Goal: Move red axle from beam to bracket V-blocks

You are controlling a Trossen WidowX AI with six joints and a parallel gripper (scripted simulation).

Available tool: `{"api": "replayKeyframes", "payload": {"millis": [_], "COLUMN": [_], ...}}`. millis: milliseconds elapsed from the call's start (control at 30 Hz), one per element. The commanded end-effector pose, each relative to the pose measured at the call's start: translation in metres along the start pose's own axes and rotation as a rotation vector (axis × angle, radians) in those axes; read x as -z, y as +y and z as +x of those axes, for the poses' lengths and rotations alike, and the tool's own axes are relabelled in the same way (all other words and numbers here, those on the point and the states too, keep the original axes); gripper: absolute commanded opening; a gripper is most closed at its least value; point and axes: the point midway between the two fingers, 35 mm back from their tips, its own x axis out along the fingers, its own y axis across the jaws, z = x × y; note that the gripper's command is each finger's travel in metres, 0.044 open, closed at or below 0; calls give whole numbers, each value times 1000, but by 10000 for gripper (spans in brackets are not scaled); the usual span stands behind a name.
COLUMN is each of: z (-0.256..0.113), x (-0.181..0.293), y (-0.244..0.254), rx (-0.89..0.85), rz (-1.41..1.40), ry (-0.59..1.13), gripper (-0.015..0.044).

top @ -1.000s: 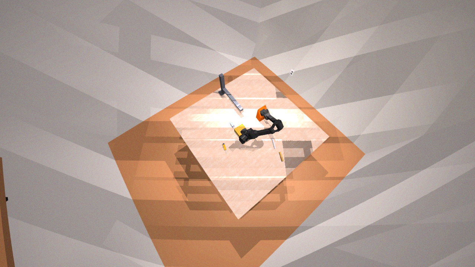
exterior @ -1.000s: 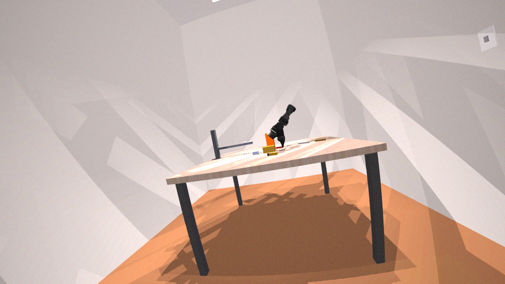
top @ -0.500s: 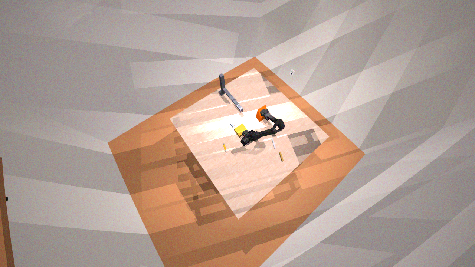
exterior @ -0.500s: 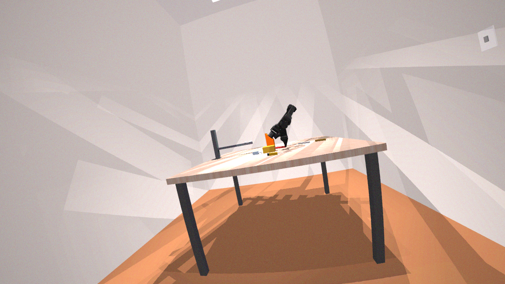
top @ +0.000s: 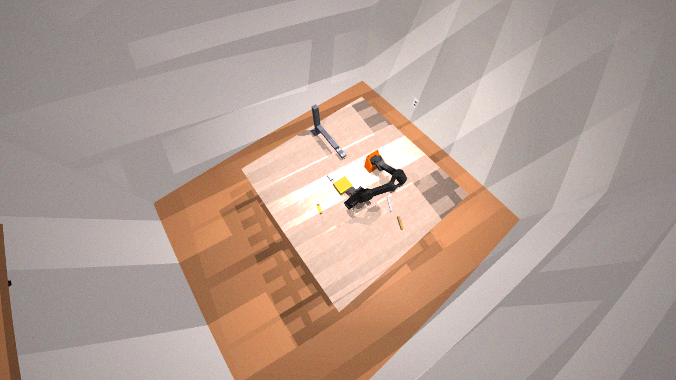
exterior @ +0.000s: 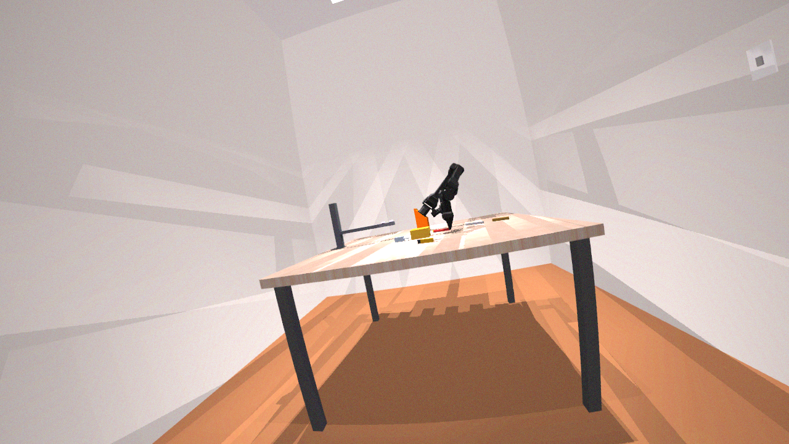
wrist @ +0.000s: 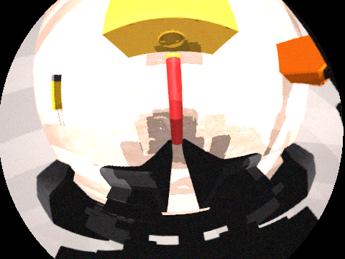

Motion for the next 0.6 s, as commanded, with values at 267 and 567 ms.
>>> {"api": "replayKeyframes", "payload": {"millis": [267,567], "z": [9,7], "x": [2,2], "y": [0,0], "rx": [-4,0], "rz": [6,-1], "ry": [-2,1], "gripper": [0,236]}}
